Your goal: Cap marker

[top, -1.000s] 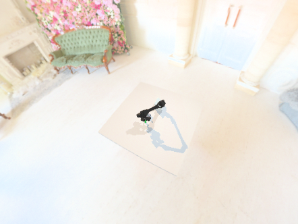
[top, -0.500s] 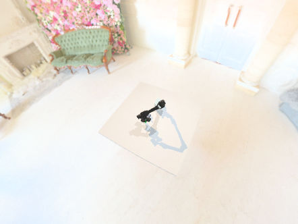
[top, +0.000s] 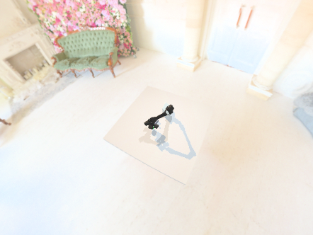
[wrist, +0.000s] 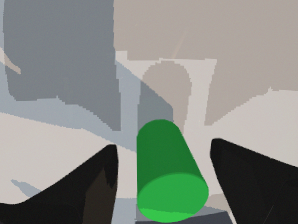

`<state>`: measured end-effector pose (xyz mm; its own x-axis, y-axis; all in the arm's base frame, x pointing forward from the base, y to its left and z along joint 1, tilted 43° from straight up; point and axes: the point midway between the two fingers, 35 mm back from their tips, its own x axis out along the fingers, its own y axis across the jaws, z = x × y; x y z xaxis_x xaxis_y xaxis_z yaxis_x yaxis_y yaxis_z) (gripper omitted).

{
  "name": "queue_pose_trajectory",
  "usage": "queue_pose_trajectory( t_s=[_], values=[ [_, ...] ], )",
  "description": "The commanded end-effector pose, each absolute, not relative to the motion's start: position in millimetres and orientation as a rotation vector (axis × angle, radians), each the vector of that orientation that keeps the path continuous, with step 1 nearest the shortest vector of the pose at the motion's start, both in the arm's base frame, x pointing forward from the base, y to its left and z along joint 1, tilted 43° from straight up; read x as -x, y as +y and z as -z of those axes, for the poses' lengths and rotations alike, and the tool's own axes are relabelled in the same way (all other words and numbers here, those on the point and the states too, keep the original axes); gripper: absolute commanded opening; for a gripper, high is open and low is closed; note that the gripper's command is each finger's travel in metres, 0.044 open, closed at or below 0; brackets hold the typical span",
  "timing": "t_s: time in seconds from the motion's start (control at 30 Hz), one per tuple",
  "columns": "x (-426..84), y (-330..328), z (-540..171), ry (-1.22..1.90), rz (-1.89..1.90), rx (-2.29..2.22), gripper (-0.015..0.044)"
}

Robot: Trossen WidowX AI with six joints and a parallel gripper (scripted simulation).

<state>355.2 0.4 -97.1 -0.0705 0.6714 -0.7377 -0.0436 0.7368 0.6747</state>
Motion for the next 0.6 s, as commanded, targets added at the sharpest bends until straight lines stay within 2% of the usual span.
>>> queue_pose_trajectory(
  t_s=[0.0, 0.1, 0.4, 0.5, 0.57],
  values=[
    [-352.7, 3.9, 99.4, 1.548, -0.636, -0.536, 0.0208],
    [-352.7, 3.9, 99.4, 1.548, -0.636, -0.536, 0.0129],
    [-352.7, 3.5, 99.8, 1.548, -0.636, -0.536, 0.0069],
    [-353.6, -0.2, 96.1, 1.548, -0.636, -0.536, 0.0],
    [-354.7, -5.2, 91.1, 1.548, -0.635, -0.536, 0.0]
  ],
)
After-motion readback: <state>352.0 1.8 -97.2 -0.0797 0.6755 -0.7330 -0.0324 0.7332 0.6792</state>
